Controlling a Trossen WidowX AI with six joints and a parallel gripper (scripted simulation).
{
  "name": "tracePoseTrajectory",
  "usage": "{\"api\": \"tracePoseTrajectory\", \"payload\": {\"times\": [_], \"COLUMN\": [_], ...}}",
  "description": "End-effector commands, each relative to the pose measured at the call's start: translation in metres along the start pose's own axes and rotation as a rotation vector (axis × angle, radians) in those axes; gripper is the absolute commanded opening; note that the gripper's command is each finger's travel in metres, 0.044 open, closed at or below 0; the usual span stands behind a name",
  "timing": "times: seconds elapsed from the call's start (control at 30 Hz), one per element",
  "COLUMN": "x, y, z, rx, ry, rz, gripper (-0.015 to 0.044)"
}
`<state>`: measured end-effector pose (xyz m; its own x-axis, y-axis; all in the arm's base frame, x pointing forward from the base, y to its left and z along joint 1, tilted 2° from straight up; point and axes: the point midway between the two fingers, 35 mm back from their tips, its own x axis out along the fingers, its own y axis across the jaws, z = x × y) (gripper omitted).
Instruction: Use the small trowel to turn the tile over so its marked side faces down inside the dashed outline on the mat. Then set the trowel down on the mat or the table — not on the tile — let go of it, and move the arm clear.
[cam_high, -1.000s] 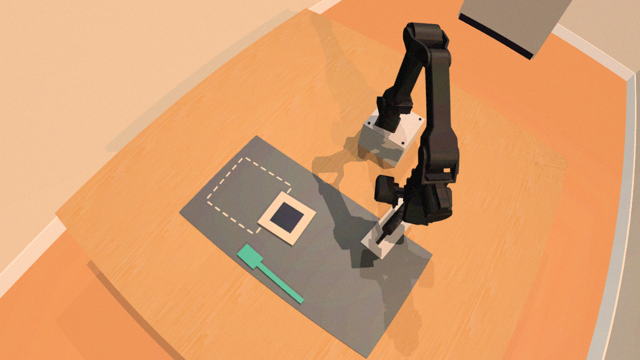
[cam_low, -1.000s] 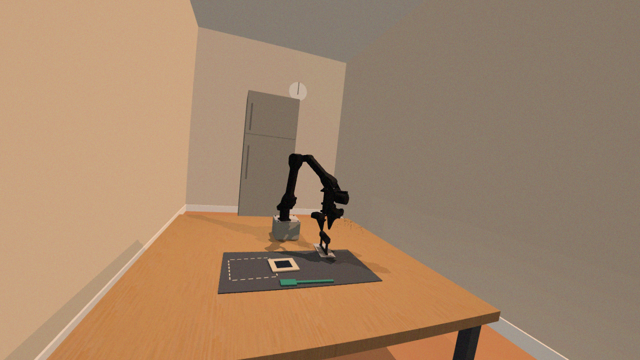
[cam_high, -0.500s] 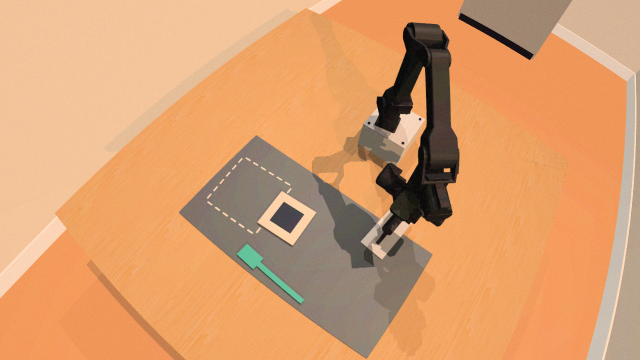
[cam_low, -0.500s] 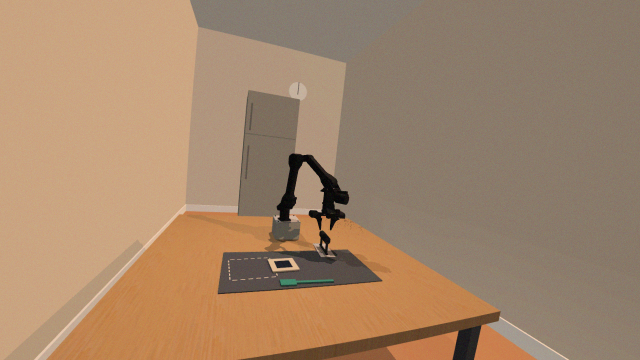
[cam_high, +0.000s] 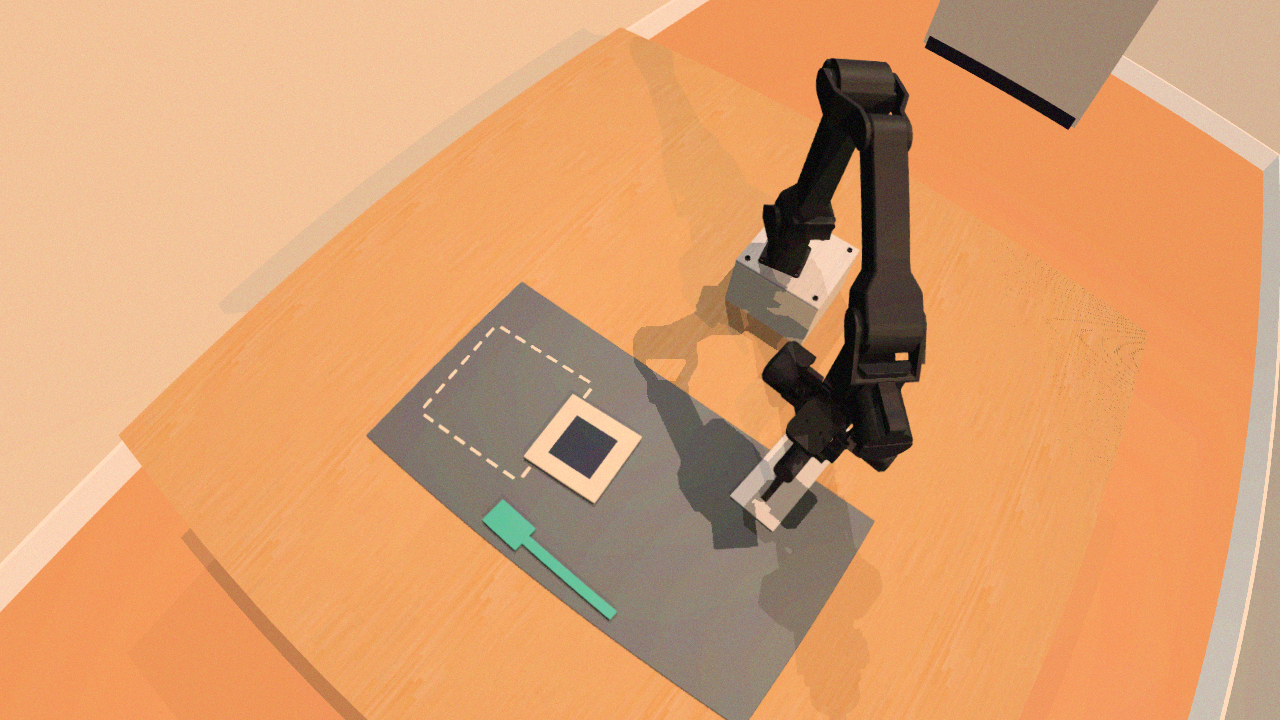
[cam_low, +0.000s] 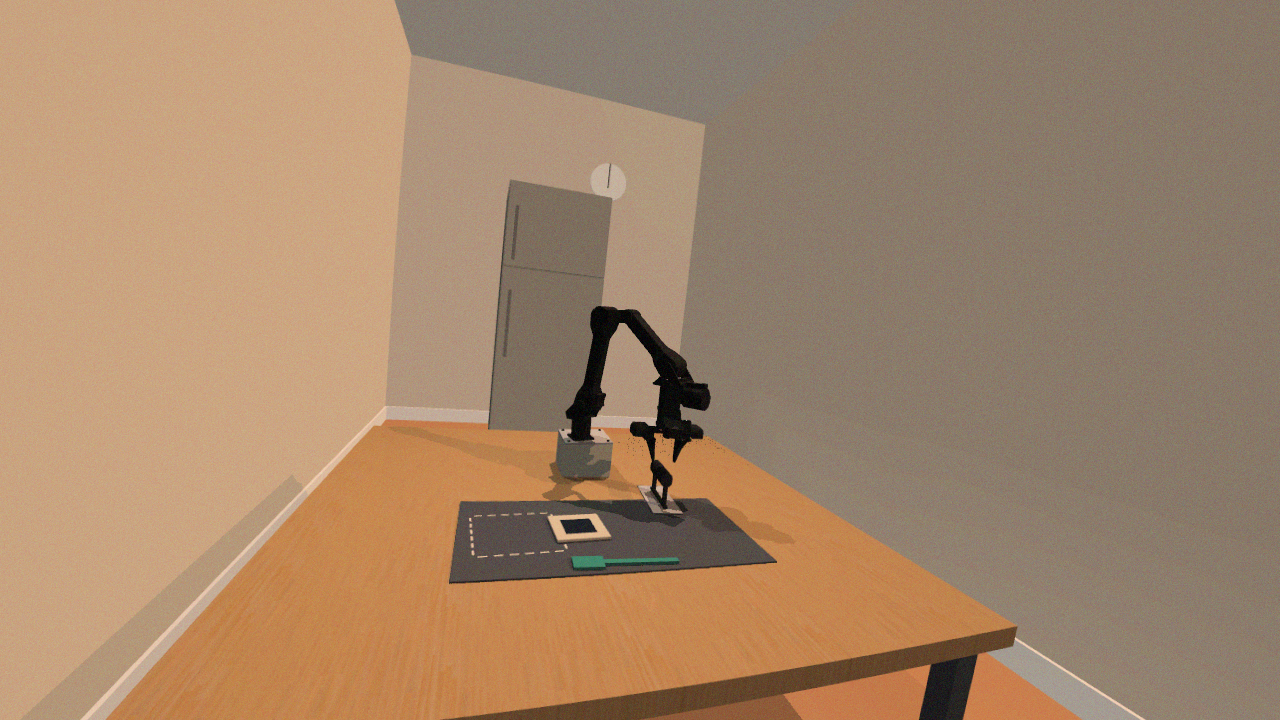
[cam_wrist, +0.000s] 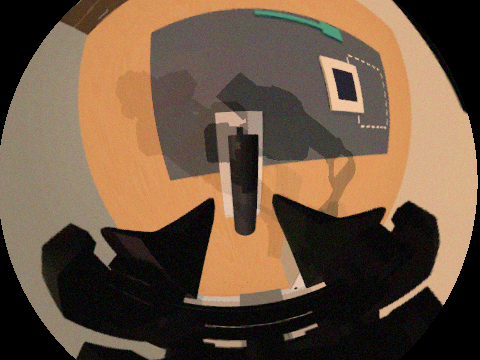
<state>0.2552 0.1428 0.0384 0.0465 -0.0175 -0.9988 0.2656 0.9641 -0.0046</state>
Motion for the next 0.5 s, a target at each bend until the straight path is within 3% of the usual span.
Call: {"api": "tracePoseTrajectory", "payload": {"times": [0.0,0.47], "x": [0.01,0.033], "y": [-0.002,-0.002], "z": [-0.002,-0.002], "rx": [0.004,0.004], "ry": [0.009,0.009], "rz": [-0.012,-0.013], "gripper": [0.027,0.027]}}
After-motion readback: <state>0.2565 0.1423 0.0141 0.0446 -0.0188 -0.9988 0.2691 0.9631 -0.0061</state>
